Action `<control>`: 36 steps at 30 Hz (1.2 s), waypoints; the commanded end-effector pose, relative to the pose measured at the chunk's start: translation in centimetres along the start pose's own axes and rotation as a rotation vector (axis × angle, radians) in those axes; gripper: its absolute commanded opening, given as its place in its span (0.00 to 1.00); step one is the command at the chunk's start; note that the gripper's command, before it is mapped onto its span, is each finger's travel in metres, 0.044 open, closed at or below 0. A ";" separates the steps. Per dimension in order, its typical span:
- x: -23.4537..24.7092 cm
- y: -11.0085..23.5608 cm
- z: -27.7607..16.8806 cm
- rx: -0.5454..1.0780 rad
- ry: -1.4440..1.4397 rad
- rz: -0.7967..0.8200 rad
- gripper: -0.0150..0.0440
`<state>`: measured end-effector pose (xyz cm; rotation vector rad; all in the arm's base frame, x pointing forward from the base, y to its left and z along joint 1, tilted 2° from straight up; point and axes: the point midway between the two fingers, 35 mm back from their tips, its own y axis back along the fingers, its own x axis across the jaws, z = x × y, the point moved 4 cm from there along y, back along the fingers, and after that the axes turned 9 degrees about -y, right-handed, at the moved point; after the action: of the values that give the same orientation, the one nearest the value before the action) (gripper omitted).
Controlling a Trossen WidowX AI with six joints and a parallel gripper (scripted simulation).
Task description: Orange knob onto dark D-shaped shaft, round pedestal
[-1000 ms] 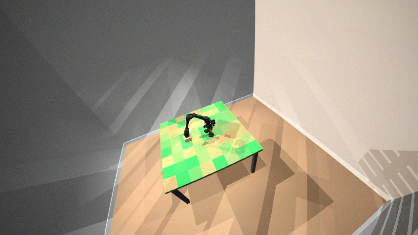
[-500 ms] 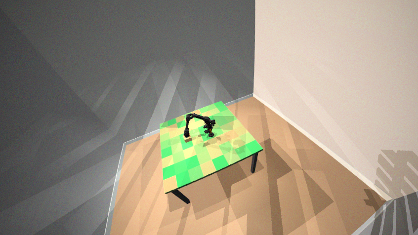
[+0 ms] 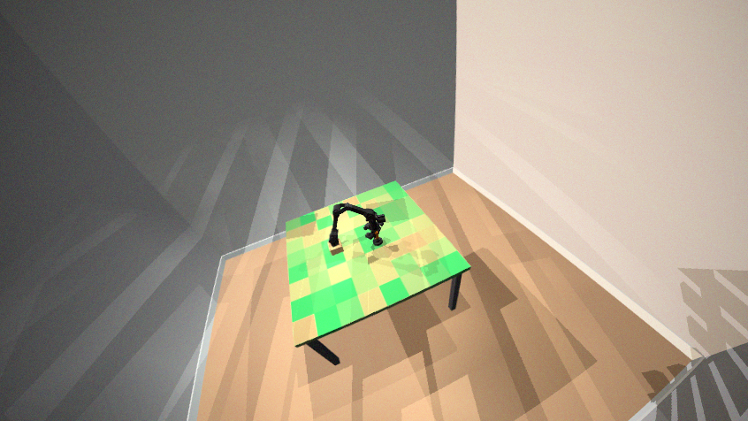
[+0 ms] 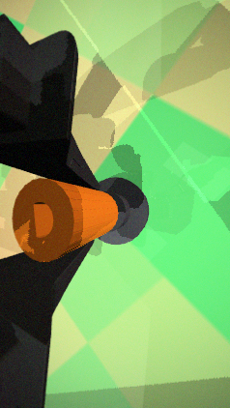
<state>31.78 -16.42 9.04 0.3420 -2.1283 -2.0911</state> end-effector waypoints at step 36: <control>0.0 -0.1 0.1 -0.002 0.213 -0.001 0.25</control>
<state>31.73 -16.38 8.99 0.5356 -2.0080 -1.9587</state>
